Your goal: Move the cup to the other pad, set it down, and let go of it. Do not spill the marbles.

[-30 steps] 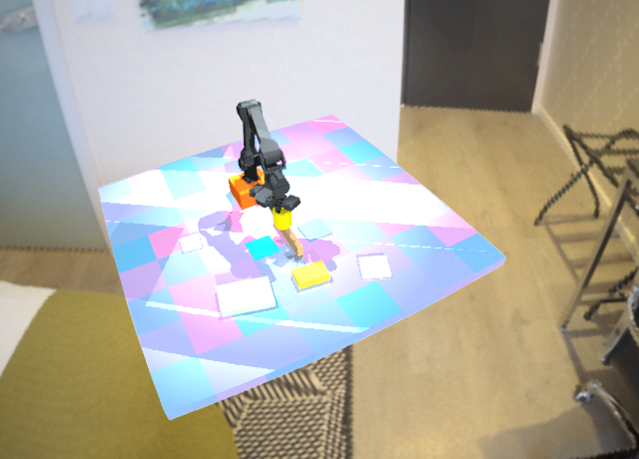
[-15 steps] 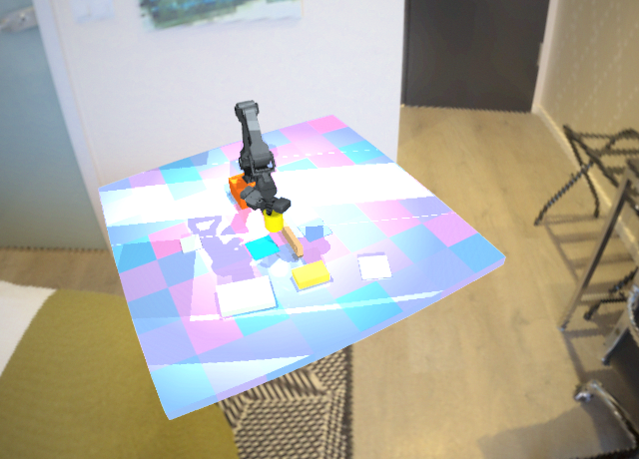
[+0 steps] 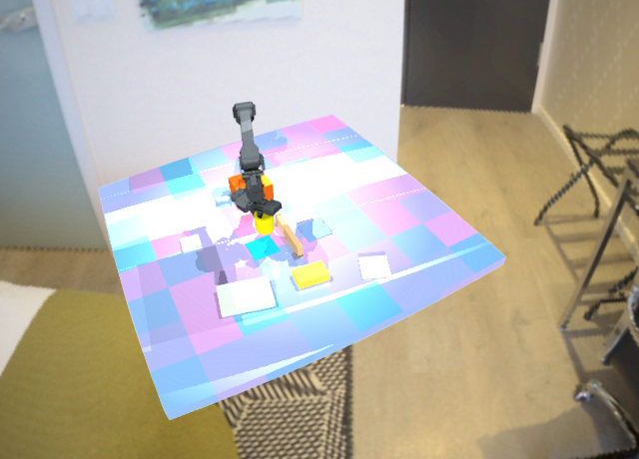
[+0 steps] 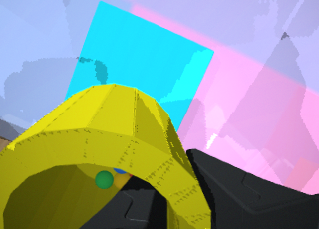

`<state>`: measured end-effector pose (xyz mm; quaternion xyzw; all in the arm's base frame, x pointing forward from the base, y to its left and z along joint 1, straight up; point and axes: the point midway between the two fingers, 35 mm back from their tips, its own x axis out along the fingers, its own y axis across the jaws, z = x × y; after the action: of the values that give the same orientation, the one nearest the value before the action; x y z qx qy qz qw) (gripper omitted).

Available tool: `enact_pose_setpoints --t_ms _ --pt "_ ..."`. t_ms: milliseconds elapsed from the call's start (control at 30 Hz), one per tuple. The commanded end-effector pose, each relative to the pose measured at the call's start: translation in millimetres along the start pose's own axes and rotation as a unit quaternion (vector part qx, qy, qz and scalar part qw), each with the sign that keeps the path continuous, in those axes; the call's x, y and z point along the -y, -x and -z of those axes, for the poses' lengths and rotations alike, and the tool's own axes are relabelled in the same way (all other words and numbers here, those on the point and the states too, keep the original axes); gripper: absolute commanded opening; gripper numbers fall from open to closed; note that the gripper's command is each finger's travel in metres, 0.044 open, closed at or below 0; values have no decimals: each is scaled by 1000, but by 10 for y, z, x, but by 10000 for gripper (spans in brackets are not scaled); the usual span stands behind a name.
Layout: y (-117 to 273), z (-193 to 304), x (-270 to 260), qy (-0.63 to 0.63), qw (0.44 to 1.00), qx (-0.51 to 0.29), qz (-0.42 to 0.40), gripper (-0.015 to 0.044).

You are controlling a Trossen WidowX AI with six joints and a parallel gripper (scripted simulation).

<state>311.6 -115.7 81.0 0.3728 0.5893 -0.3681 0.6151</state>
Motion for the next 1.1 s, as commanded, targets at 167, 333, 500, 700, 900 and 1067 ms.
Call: enact_pose_setpoints --t_ms 167,333,500,700,900,1067 --pt "-4 -149 110 1 1000 -2 1 0" --pt "-52 -151 109 1 1000 -2 1 0" --pt "-134 -157 110 1 1000 -2 1 0" --pt "-236 -164 111 1 1000 -2 1 0" --pt "-342 -170 114 1 1000 -2 1 0" --pt "-431 -174 117 1 1000 -2 1 0"
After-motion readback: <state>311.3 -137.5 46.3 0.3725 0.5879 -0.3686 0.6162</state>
